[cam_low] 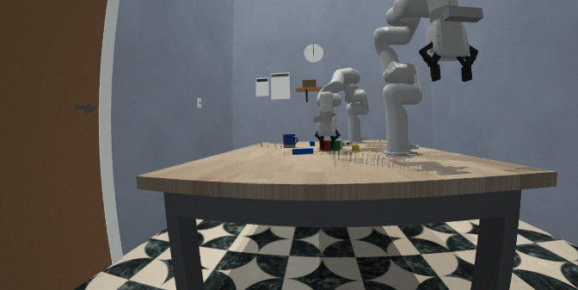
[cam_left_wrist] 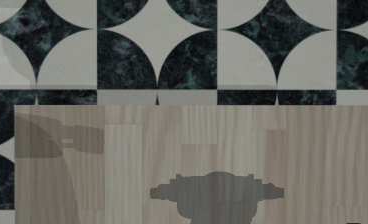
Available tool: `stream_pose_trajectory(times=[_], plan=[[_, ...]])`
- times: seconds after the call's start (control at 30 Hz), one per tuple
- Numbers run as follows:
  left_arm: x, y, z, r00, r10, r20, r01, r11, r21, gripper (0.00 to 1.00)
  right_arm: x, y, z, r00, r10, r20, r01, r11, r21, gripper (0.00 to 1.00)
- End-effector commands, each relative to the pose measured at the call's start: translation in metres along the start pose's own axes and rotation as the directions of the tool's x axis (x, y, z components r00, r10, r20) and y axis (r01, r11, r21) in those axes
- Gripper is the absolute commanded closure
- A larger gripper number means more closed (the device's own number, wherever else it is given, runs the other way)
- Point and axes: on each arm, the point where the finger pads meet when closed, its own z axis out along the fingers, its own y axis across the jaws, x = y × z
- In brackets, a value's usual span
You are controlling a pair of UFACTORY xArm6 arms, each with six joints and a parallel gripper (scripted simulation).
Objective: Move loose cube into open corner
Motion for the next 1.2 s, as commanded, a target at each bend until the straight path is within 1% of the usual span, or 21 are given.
stream_pose_trajectory(times=[0.0,1.17], plan=[[0.0004,0.0,-0.0007,1.0,0.0,-0.002,0.0,1.0,0.0,0.0,0.0008,0.0001,-0.0011,1.0,0.0,-0.002,0.0,1.0,0.0,0.49],[0.0004,0.0,-0.0007,1.0,0.0,-0.002,0.0,1.0,0.0,0.0,-0.0032,0.0001,-0.001,1.0,0.0,-0.002,0.0,1.0,0.0,0.49]])
